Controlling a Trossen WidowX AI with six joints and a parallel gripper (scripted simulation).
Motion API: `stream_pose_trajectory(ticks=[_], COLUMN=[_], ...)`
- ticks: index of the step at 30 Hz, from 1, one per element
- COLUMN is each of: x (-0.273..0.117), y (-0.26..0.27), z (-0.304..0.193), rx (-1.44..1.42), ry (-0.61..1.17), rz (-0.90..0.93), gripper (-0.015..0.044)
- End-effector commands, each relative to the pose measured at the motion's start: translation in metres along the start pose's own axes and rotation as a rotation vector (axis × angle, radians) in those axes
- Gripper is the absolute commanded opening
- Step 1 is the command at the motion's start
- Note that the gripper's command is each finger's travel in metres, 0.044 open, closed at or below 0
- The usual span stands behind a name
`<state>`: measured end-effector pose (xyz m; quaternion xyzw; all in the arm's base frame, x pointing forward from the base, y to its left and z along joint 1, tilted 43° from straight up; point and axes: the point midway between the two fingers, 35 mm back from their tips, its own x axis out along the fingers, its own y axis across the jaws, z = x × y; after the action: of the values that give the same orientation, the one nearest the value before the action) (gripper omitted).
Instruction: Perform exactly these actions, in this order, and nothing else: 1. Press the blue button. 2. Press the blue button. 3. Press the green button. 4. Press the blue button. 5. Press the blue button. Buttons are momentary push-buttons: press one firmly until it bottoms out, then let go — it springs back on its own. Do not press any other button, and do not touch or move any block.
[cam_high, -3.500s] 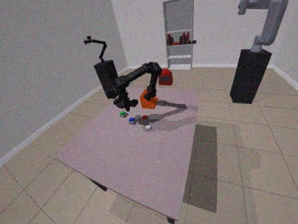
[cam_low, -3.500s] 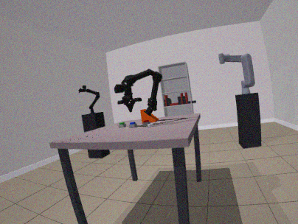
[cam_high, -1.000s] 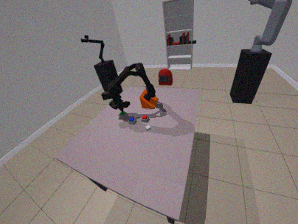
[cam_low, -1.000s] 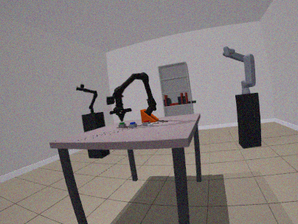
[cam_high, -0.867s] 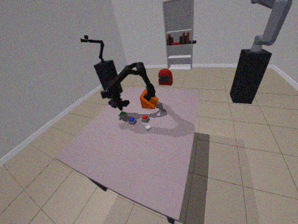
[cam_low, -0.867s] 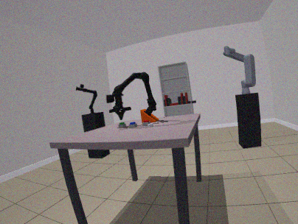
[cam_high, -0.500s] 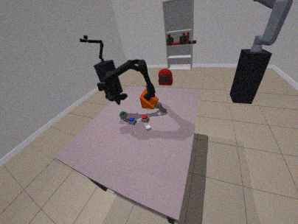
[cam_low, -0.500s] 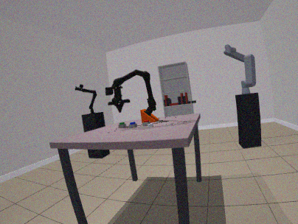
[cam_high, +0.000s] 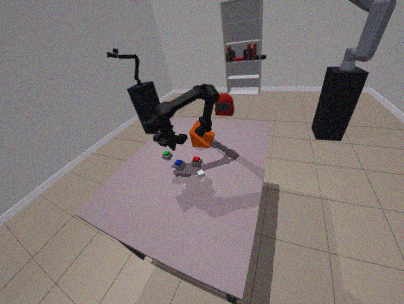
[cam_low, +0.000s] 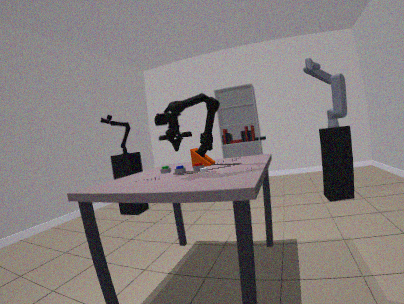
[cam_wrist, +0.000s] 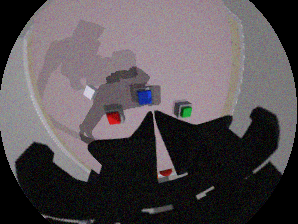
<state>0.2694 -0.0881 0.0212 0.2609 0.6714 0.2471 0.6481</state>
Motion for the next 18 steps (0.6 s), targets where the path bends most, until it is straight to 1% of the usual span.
stream_pose_trajectory(ticks=[1, 6, 18], x=[0.001, 0.057, 0.071], y=[0.003, 0.004, 0.004], z=[-0.001, -0.001, 0.0], rx=[0.02, 0.02, 0.02], ry=[-0.008, -0.009, -0.009], rz=[0.007, 0.009, 0.009], gripper=[0.002, 0.002, 0.002])
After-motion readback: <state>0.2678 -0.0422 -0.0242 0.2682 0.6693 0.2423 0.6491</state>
